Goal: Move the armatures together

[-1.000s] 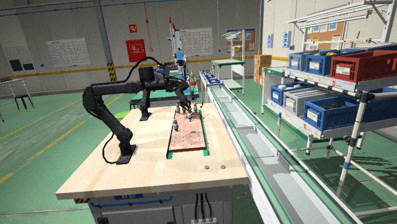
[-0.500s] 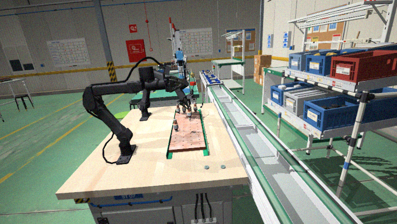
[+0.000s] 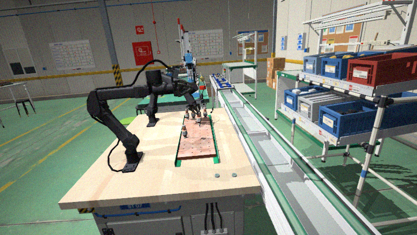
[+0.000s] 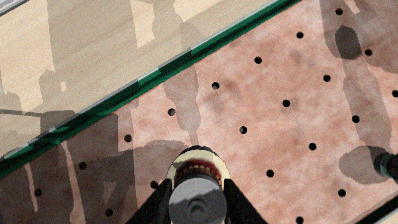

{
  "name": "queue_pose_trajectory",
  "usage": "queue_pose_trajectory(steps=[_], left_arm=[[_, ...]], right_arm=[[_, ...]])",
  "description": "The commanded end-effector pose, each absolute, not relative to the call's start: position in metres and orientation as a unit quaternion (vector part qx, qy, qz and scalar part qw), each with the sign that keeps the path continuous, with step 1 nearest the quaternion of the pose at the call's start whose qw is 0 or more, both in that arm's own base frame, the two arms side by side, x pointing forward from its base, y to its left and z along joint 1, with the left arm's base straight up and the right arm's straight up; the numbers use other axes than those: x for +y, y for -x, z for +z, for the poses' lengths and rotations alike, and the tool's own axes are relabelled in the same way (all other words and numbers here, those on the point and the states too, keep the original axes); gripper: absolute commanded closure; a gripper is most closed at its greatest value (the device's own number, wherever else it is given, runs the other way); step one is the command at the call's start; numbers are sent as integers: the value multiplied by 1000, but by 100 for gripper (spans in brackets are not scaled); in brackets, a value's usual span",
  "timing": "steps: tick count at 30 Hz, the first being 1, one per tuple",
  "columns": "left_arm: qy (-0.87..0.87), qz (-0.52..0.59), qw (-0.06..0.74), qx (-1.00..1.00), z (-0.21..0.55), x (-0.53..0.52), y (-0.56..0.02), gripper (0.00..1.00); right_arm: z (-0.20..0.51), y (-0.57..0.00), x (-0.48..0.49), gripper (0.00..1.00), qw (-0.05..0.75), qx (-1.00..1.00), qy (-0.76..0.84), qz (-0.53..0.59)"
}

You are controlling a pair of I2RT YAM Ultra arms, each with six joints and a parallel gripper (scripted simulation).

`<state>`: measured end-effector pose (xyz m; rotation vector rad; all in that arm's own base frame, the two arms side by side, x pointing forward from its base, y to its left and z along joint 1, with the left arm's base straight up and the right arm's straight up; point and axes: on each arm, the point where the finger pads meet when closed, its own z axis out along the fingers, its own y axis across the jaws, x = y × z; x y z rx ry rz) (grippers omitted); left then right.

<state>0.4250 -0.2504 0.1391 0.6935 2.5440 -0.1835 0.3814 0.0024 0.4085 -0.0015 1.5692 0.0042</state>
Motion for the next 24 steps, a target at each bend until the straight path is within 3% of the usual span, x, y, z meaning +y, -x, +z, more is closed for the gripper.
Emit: queue_pose_trajectory(steps=[1,24], left_arm=[[-249,-79,309,915,181,-258,-442,74],[-249,-79,309,915,181,-258,-442,77]], right_arm=[[433,-373,0,0,725,688,-7,2],[433,-373,0,0,725,688,-7,2]])
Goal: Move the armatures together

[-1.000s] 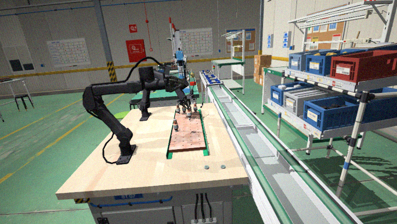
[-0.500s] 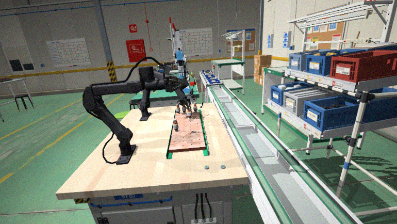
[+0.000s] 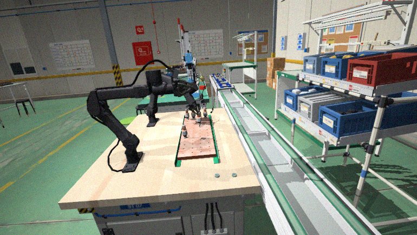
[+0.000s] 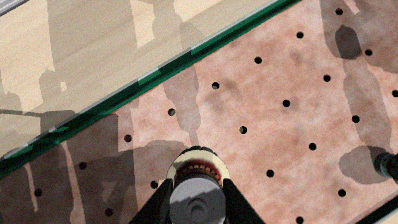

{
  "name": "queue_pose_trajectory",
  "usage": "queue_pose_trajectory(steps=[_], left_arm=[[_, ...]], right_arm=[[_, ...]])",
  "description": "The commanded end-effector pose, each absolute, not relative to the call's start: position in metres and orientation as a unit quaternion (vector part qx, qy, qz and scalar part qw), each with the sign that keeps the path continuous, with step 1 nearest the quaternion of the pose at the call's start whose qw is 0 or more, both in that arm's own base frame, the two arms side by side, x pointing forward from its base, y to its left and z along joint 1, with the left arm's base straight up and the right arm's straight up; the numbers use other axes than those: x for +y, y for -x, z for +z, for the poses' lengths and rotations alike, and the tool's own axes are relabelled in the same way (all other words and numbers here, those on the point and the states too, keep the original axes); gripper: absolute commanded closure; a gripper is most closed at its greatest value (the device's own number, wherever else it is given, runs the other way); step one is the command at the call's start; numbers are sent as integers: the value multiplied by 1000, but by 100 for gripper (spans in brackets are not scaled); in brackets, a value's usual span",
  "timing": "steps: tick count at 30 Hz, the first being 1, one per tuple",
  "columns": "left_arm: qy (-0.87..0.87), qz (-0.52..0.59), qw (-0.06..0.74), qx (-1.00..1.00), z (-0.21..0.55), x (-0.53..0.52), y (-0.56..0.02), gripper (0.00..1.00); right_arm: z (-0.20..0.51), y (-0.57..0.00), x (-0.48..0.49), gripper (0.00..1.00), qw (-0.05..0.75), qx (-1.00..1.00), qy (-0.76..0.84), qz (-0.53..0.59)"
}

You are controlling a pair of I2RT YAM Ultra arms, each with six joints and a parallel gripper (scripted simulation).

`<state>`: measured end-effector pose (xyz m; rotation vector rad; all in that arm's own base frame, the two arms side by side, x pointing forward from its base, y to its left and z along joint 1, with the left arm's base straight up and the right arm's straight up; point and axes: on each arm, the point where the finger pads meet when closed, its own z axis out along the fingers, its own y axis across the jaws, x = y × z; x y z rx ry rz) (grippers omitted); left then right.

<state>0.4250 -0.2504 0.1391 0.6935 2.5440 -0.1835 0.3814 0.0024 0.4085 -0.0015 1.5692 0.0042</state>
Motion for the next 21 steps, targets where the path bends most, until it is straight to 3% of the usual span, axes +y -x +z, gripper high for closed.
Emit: queue_pose_trajectory(steps=[1,3,4,21], left_arm=[[-249,-79,309,915,181,-258,-442,77],[-249,-79,309,915,181,-258,-442,77],[-249,-79,309,915,181,-258,-442,99],[-250,-77,297,918,185,-259,-443,99]], right_arm=[[433,-373,0,0,725,688,-7,2],[433,-373,0,0,725,688,-7,2],[433,-373,0,0,725,688,-7,2],[433,-373,0,0,725,688,-7,2]])
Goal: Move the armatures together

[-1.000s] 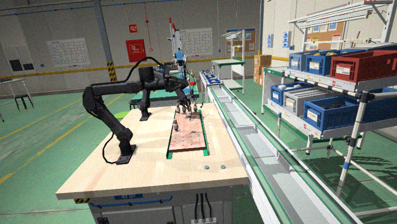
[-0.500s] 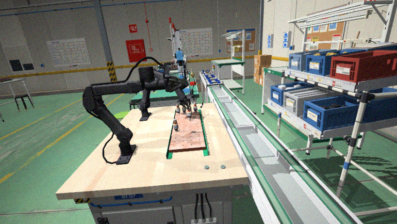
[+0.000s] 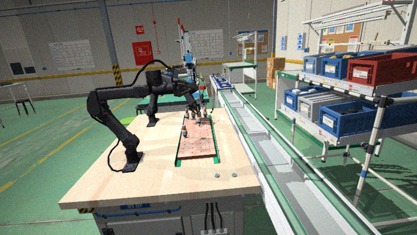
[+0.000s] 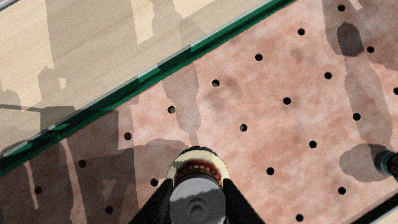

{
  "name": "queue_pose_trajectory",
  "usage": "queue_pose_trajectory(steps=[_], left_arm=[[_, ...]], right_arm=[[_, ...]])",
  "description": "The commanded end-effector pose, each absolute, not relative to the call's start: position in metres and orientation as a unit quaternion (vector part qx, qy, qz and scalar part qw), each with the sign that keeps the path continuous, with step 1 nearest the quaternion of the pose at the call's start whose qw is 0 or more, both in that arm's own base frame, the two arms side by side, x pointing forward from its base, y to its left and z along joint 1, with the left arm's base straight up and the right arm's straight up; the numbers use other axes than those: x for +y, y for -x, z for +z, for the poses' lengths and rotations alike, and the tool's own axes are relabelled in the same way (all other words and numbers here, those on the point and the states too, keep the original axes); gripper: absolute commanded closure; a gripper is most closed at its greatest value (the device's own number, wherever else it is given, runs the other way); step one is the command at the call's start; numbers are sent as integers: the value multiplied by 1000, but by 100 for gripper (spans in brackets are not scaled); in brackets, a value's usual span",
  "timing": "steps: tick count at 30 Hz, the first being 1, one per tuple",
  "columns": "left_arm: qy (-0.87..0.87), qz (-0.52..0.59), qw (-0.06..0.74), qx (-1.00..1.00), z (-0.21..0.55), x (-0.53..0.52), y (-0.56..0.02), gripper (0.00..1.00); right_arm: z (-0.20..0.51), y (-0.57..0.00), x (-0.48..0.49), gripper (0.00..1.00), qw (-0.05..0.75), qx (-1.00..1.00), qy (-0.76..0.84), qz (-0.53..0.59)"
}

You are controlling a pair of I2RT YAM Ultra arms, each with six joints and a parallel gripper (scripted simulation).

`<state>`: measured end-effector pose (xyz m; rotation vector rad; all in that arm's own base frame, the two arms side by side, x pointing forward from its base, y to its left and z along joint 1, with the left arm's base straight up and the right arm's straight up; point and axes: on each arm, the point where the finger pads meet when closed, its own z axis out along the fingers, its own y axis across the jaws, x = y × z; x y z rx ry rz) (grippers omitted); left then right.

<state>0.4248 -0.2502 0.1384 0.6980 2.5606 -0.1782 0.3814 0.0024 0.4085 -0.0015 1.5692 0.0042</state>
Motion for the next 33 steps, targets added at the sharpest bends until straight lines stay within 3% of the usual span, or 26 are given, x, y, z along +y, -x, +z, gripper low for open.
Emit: queue_pose_trajectory(steps=[1,33], left_arm=[[-250,-77,298,918,185,-260,-445,99],[-250,-81,301,917,205,-258,-441,99]], right_arm=[[433,-373,0,0,725,688,-7,2],[433,-373,0,0,725,688,-7,2]])
